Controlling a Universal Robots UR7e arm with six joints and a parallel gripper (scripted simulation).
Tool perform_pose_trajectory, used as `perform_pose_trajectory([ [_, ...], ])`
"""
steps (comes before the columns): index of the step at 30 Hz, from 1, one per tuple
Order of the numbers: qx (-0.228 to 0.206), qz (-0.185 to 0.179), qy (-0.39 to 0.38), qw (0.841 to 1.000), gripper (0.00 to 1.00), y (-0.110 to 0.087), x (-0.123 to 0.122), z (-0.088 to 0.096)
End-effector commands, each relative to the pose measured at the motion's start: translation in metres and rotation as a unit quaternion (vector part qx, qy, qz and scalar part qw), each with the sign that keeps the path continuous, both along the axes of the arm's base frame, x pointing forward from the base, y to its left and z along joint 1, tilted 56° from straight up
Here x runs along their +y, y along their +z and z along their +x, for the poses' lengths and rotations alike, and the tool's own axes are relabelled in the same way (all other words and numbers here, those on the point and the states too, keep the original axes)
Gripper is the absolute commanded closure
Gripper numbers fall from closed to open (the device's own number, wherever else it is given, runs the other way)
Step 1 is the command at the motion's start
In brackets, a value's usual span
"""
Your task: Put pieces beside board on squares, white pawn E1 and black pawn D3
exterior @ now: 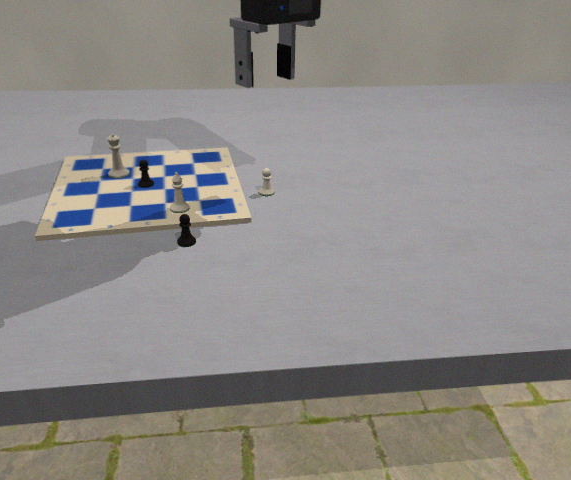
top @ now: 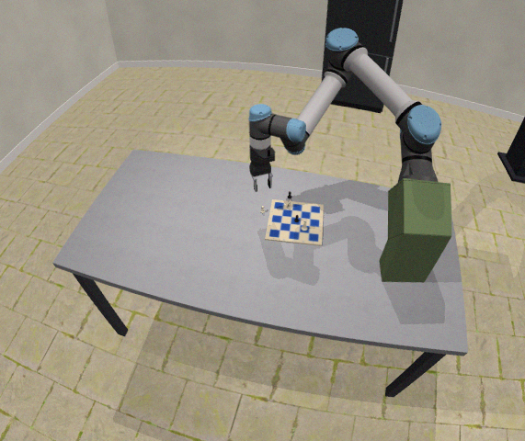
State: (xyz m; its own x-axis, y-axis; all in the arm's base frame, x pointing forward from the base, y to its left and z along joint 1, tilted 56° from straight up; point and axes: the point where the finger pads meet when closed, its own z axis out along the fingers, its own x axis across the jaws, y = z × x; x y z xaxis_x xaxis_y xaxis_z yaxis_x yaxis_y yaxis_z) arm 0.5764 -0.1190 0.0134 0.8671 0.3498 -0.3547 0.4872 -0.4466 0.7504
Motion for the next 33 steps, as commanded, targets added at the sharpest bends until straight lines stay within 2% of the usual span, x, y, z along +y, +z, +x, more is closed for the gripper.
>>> perform_pose_trajectory([
  [1,-0.059,0.007,-0.041,0.997,0.00,-0.004,-0.002,0.001],
  [7,-0.165,0.021,-0.113,0.980,0.00,-0.010,-0.008,0.002],
  [12,-0.262,0.033,-0.178,0.948,0.00,-0.015,-0.014,0.004],
  [14,-0.262,0.033,-0.178,0.948,0.00,-0.015,-0.014,0.004],
  [22,-0.400,0.050,-0.271,0.874,0.00,-0.019,-0.024,0.005],
  [28,-0.472,0.059,-0.320,0.819,0.00,-0.020,-0.030,0.005],
  [29,-0.481,0.060,-0.326,0.812,0.00,-0.020,-0.031,0.005],
  [31,-0.481,0.060,-0.326,0.812,0.00,-0.020,-0.031,0.005],
  [33,-0.496,0.062,-0.336,0.798,0.00,-0.020,-0.033,0.005],
])
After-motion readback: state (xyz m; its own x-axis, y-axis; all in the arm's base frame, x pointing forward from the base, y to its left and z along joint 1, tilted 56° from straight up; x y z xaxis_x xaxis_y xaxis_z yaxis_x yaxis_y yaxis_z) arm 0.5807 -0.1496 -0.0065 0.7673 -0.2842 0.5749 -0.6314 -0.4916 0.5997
